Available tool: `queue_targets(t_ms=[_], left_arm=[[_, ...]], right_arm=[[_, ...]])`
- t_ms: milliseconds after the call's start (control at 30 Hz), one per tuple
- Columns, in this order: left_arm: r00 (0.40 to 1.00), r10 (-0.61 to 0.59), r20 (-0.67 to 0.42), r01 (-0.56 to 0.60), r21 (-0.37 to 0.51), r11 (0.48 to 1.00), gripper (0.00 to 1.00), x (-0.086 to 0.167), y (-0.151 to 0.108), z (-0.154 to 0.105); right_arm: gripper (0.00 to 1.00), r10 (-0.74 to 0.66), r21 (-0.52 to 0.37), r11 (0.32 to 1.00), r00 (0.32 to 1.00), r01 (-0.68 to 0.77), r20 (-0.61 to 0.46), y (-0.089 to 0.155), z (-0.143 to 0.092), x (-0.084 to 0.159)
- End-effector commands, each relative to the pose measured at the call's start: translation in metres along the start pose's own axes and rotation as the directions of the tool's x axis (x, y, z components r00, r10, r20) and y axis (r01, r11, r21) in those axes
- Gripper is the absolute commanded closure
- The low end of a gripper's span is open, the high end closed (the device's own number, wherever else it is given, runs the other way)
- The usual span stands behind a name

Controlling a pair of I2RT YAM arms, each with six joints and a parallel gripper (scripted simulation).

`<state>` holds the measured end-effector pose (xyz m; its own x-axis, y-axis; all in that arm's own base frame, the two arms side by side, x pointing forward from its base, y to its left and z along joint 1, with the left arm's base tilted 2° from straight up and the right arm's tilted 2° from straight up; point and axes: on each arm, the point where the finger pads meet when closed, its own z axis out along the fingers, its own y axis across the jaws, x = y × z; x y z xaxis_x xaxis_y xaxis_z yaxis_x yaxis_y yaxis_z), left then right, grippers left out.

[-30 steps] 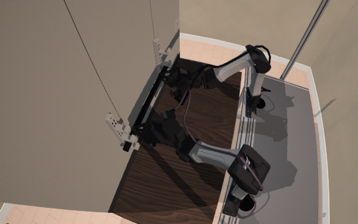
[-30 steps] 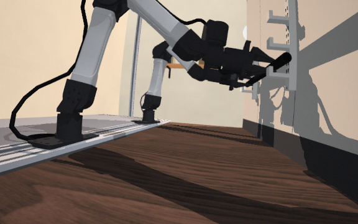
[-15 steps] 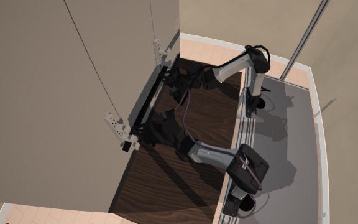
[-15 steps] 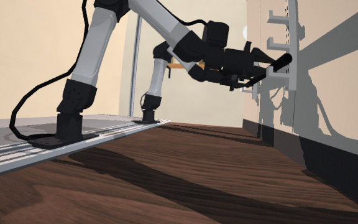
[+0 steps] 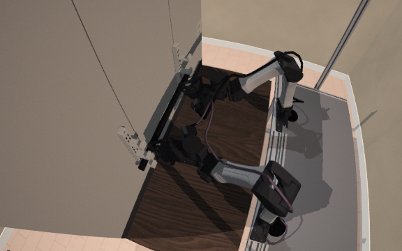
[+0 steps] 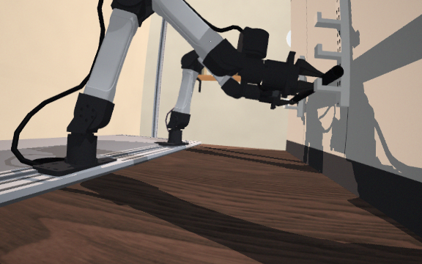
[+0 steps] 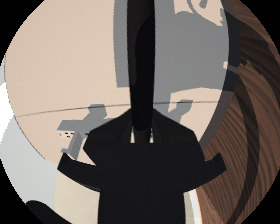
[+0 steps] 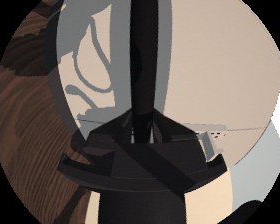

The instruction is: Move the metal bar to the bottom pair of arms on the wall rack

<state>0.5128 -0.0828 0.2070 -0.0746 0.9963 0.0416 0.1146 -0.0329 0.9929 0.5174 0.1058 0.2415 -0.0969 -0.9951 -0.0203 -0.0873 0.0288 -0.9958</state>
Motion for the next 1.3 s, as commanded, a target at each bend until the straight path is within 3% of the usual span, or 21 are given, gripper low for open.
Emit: queue_targets(t_ms=[0,1267], left_arm=[[1.000,0.002,0.027,0.002,-0.114,0.994,1.00,-0.008,0.028,-0.002],[1.000,0.002,0.027,0.002,-0.114,0.994,1.00,-0.008,0.007,-0.002]], right_arm=[[1.00,0.014,0.098,0.995,0.999,-0.016,0.029,-0.023,-0.001,-0.006],[1.00,0.014,0.098,0.995,0.999,-0.016,0.029,0.000,0.000,-0.006]])
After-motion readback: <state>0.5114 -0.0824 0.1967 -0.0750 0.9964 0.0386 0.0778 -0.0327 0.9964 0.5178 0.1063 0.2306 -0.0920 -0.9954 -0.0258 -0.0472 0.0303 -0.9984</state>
